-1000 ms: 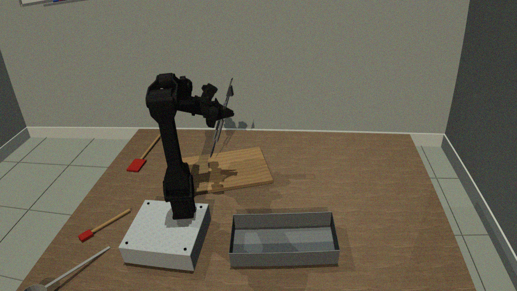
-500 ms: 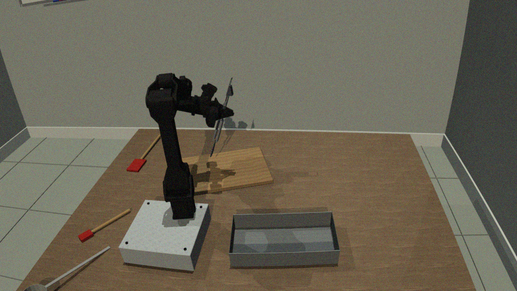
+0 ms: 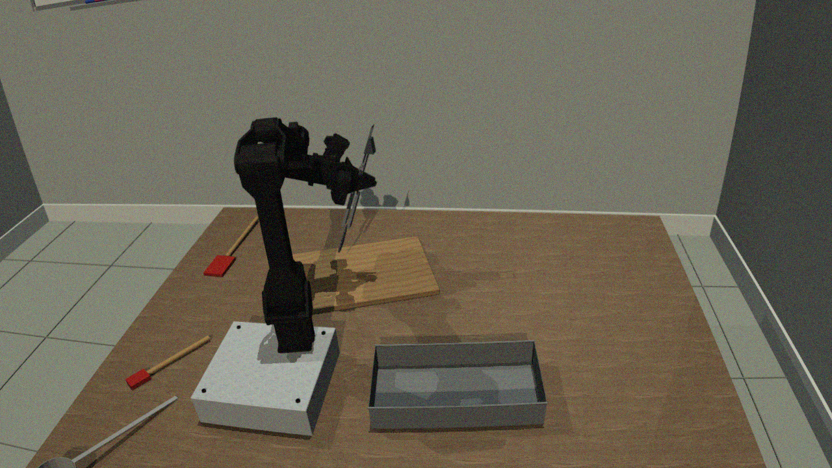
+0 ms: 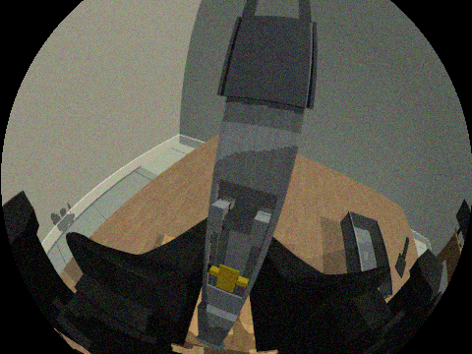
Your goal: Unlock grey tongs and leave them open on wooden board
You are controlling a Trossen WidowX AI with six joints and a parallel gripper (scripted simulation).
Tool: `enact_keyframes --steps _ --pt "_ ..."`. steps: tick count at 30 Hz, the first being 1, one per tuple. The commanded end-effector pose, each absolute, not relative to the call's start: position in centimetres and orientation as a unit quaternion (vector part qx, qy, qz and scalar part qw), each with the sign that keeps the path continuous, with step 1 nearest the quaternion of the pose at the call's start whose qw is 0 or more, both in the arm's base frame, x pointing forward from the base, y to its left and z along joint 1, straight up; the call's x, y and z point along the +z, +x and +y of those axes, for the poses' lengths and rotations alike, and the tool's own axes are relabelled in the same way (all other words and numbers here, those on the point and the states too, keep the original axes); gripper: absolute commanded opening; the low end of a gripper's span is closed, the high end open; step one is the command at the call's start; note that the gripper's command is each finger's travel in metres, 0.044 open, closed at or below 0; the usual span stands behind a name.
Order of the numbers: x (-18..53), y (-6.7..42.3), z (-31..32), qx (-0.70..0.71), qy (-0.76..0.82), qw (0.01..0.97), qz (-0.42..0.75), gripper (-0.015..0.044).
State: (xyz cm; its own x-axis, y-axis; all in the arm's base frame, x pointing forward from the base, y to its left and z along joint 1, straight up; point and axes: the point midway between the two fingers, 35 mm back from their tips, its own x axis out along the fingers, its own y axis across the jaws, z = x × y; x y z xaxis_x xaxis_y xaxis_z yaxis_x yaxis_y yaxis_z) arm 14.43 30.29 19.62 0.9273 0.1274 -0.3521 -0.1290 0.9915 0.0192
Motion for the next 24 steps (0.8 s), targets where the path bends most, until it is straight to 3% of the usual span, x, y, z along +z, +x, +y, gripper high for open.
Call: enact_keyframes --steps 1,24 --pt "19.7 14.6 30.3 0.063 0.001 0.981 0.181 -0.015" --pt "13.0 17.5 30.9 0.048 -0.075 0.874 0.478 -0.015"
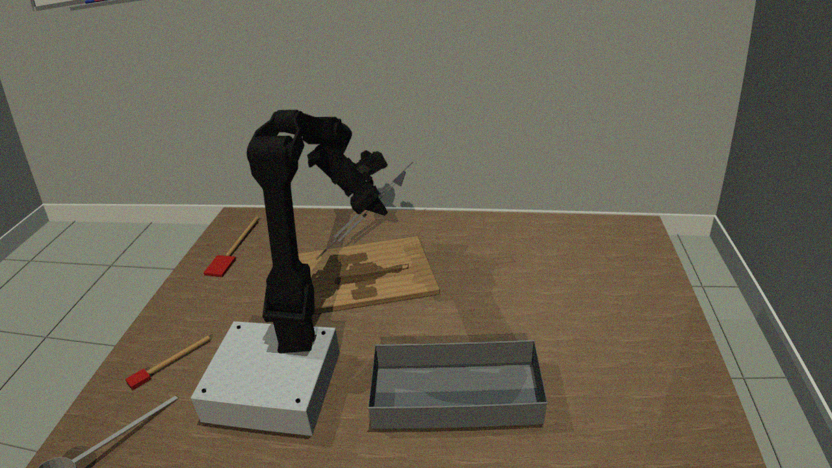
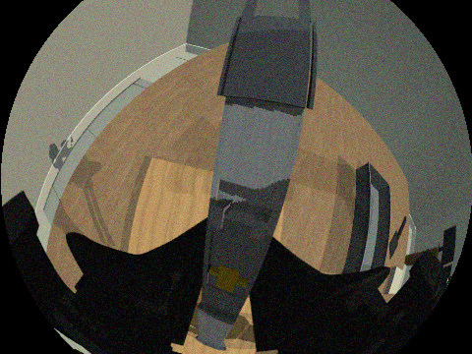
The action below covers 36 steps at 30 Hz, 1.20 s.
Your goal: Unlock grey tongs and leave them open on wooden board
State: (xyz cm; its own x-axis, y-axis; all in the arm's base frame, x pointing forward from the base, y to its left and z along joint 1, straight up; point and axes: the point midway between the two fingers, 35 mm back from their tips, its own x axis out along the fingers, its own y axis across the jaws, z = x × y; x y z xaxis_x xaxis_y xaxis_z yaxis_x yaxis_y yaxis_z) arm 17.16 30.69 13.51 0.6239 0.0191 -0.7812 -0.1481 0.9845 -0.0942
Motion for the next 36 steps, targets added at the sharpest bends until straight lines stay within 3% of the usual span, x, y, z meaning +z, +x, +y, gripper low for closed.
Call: enact_keyframes --steps 1,18,36 --pt "12.8 17.5 30.9 0.048 -0.075 0.866 0.492 -0.015" --pt "10.7 17.8 30.8 0.054 -0.036 0.717 0.694 -0.015" --pt "10.0 17.8 31.0 0.055 -0.033 0.711 0.701 -0.015"
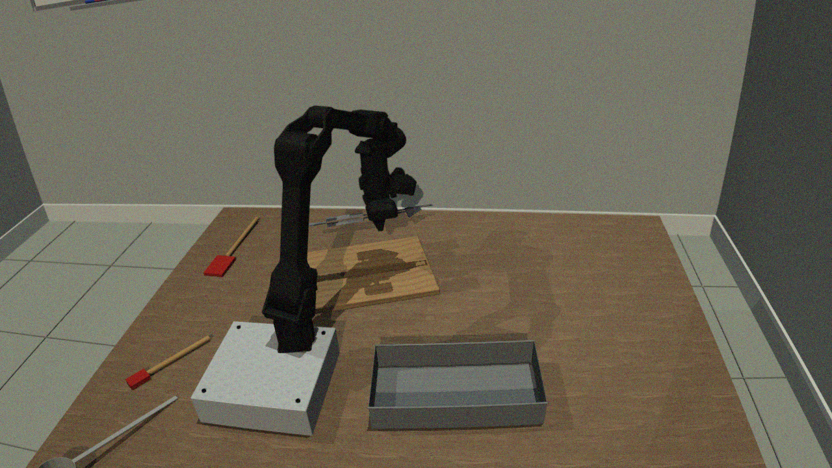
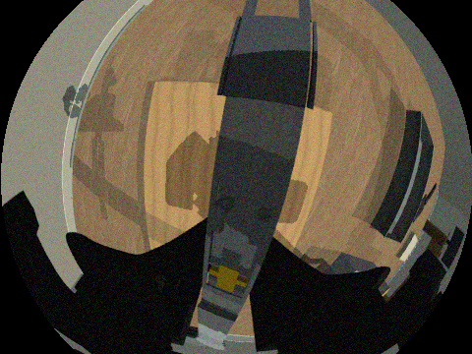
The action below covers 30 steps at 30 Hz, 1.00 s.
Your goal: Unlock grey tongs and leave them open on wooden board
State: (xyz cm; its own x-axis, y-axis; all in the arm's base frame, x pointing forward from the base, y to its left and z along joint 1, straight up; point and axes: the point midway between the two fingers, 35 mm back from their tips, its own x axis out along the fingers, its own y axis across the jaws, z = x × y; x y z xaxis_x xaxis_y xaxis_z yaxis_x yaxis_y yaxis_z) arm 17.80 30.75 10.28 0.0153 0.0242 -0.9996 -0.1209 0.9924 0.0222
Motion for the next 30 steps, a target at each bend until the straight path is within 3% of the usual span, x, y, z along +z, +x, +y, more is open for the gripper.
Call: enact_keyframes --steps 1,30 --pt "9.8 17.8 31.0 0.055 -0.033 0.711 0.701 -0.015" --pt "5.0 18.0 31.3 0.055 -0.033 0.711 0.701 -0.015"
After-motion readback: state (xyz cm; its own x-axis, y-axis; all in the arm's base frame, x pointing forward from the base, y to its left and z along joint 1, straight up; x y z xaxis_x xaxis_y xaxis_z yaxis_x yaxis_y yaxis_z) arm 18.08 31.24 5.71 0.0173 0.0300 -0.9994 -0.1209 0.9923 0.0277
